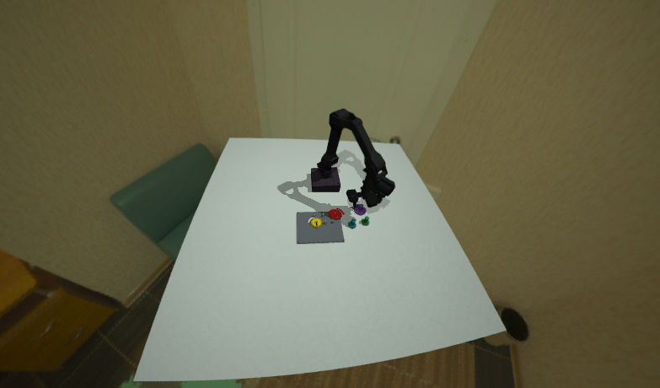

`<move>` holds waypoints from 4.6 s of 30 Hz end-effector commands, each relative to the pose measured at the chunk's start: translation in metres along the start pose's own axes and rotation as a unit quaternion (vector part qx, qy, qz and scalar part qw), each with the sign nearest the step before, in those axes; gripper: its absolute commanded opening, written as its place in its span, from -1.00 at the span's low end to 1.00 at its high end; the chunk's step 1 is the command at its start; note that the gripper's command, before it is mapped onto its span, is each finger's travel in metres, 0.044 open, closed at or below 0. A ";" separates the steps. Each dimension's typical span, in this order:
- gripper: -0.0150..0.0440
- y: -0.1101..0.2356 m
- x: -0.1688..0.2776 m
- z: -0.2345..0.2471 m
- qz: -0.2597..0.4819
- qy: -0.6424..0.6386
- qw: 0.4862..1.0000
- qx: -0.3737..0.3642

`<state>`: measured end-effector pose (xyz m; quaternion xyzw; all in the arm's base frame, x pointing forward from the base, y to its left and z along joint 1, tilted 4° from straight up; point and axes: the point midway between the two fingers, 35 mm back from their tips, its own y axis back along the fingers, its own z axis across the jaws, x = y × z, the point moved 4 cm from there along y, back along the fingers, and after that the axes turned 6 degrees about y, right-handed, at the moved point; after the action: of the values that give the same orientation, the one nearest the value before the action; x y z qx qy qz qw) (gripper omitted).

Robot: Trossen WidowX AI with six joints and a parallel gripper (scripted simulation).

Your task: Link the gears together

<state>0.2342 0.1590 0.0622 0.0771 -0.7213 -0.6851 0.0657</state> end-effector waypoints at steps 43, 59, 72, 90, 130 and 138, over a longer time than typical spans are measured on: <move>-0.49 -0.013 -0.004 -0.004 -0.011 -0.018 1.000 0.011; -0.49 0.023 -0.010 0.002 -0.011 -0.017 1.000 0.010; -0.49 0.055 -0.009 0.006 -0.006 -0.011 1.000 0.008; -0.49 0.100 -0.002 0.009 0.001 -0.004 1.000 0.005; -0.49 0.105 -0.011 -0.044 0.004 0.001 1.000 0.004; -0.49 0.099 -0.014 -0.061 0.003 0.001 1.000 0.004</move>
<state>0.2561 0.1152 0.1681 0.0766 -0.7235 -0.6829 0.0660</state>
